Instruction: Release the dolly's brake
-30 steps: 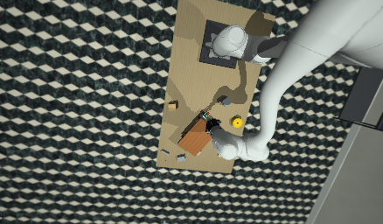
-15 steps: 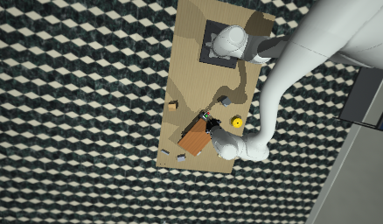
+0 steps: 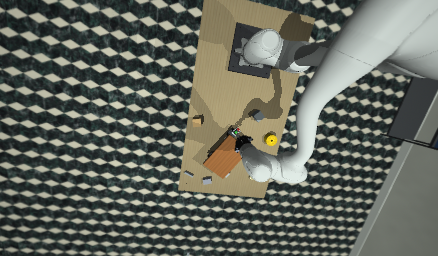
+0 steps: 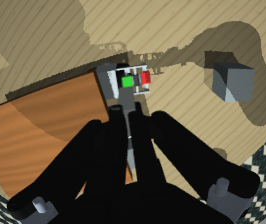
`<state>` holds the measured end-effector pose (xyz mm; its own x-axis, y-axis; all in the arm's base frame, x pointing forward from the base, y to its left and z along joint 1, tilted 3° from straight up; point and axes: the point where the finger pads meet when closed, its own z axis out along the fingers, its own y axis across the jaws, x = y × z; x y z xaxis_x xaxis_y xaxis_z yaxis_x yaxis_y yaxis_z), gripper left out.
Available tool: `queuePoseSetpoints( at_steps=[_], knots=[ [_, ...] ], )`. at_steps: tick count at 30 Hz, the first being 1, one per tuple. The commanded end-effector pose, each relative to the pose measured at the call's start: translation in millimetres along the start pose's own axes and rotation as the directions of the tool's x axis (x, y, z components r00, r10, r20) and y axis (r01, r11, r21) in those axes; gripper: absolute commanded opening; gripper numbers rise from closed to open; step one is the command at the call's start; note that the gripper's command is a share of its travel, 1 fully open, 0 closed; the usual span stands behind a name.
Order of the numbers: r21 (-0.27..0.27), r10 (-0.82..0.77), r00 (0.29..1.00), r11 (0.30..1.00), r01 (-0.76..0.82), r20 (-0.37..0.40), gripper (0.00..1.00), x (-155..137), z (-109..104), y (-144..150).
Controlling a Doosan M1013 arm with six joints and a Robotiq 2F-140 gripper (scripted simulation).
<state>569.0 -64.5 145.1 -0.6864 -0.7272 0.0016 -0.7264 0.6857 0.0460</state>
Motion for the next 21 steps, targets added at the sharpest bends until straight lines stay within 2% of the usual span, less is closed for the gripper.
queuePoseSetpoints(
  at_steps=[1, 21],
  knots=[
    [0.000, 0.000, 1.000, 1.000, 0.000, 0.000, 0.00, 0.0, 2.4, 0.0],
    [0.000, 0.000, 1.000, 1.000, 0.000, 0.000, 0.00, -0.2, 30.1, 0.2]
  ],
)
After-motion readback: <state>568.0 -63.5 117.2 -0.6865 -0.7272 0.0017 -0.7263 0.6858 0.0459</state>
